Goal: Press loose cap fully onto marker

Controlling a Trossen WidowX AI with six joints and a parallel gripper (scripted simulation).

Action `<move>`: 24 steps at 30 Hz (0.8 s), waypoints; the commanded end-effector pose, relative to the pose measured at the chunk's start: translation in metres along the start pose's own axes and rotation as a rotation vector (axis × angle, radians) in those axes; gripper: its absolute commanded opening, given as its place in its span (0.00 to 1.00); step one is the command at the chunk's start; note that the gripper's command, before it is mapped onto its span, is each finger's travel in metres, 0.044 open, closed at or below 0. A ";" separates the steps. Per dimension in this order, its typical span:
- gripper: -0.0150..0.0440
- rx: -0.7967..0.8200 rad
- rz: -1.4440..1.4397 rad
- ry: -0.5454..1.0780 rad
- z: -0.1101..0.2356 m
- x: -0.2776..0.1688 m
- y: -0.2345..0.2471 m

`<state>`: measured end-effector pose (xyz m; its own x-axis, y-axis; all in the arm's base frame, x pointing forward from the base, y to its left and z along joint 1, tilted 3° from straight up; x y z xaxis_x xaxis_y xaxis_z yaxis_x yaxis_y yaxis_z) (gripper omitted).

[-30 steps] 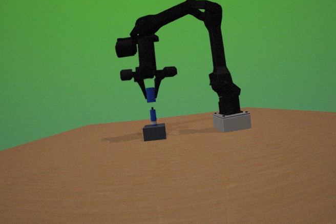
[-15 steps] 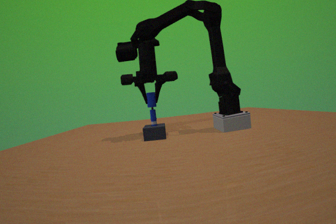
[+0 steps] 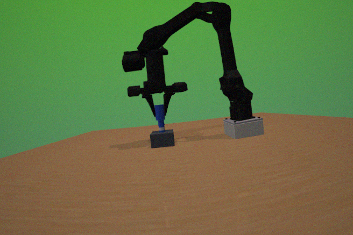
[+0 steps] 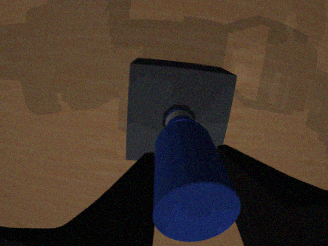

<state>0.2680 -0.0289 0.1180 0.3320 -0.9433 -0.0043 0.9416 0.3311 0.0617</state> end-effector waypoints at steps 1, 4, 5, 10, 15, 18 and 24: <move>0.25 0.001 -0.001 0.003 -0.007 0.000 0.000; 0.25 0.001 -0.001 0.003 -0.012 -0.001 0.000; 0.25 0.001 -0.001 0.003 -0.013 -0.001 -0.001; 0.25 0.001 -0.001 0.003 -0.015 -0.001 -0.001; 0.25 0.001 -0.001 0.003 -0.016 -0.001 -0.001; 0.39 -0.002 0.002 0.001 -0.015 -0.001 -0.001; 0.65 -0.002 0.002 0.001 -0.015 -0.001 -0.001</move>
<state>0.2674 -0.0282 0.1029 0.3337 -0.9427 -0.0055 0.9411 0.3328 0.0599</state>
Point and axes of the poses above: the point midway between the two fingers, 35 mm back from their tips, its own z axis back along the fingers, its own y axis across the jaws, x = y × z, the point moved 3 cm from there along z, back along the fingers, and after that the axes turned 13 degrees about z, right-handed, at the moved point
